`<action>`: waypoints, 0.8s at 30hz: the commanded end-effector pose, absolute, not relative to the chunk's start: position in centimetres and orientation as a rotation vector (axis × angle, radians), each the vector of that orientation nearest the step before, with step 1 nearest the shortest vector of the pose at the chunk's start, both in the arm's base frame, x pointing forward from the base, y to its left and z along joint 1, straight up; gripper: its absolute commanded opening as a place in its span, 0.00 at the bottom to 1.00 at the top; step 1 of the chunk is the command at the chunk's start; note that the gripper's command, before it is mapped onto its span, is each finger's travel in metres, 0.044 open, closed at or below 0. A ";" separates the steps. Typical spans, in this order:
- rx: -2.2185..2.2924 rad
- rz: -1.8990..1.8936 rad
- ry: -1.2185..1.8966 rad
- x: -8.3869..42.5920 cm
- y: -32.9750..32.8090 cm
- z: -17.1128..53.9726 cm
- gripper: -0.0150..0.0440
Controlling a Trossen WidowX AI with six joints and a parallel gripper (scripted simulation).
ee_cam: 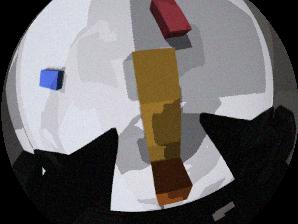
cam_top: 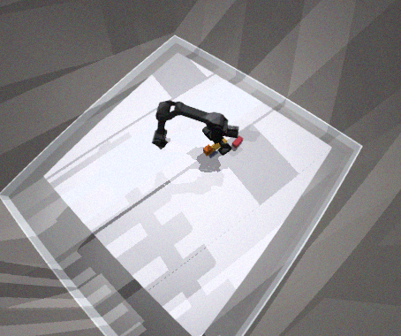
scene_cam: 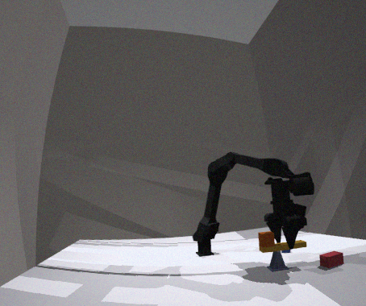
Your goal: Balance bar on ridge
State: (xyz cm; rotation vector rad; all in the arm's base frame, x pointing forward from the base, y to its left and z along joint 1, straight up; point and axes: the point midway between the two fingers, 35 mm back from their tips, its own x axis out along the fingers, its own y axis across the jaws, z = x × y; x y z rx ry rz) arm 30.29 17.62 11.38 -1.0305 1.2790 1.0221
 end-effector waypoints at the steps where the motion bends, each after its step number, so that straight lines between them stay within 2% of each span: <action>1: -1.030 1.019 1.270 30.6 17.8 13.8 1.00; 8: -1.030 1.018 1.265 30.1 17.5 20.8 1.00; 24: -1.030 1.018 1.265 30.0 17.5 21.0 1.00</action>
